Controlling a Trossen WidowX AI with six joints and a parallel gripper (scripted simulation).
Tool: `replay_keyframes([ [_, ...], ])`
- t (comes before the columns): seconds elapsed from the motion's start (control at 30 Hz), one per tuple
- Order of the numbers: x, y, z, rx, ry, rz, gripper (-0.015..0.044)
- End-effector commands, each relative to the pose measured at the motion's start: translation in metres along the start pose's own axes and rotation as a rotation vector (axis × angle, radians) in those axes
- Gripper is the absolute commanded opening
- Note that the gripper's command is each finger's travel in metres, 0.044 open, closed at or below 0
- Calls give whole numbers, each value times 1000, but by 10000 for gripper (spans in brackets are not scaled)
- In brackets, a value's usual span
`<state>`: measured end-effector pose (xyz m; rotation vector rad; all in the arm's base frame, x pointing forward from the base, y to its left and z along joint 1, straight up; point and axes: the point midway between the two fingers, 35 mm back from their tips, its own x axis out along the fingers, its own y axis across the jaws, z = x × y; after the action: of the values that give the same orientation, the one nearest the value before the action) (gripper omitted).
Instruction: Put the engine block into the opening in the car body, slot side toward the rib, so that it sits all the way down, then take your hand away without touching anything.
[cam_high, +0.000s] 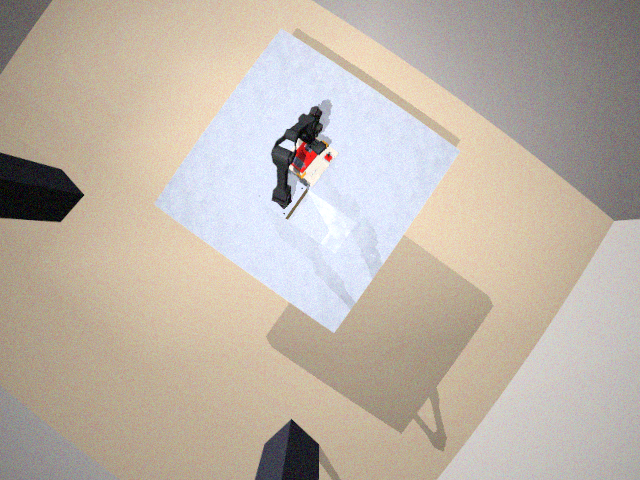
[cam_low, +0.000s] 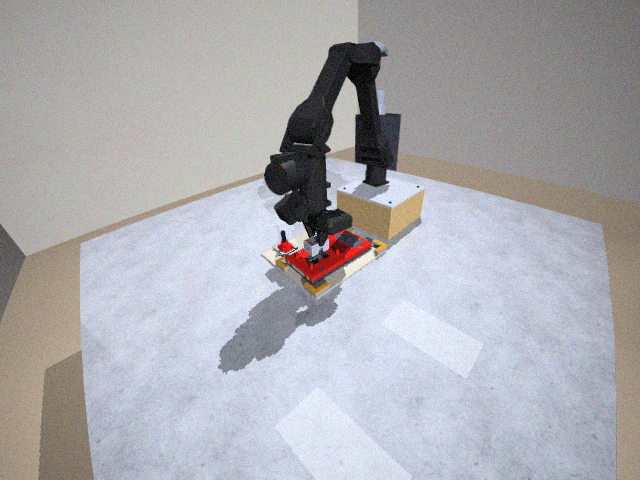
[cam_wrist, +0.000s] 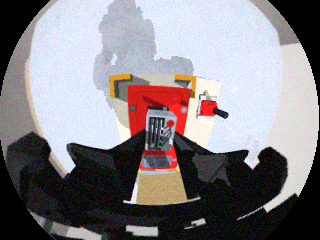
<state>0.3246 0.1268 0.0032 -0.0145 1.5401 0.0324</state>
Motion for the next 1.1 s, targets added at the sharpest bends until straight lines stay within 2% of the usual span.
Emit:
replay_keyframes([
  [0.0,3,0,-1,-56,7,1,158],
  [1.07,10,0,-1,-67,7,1,158],
])
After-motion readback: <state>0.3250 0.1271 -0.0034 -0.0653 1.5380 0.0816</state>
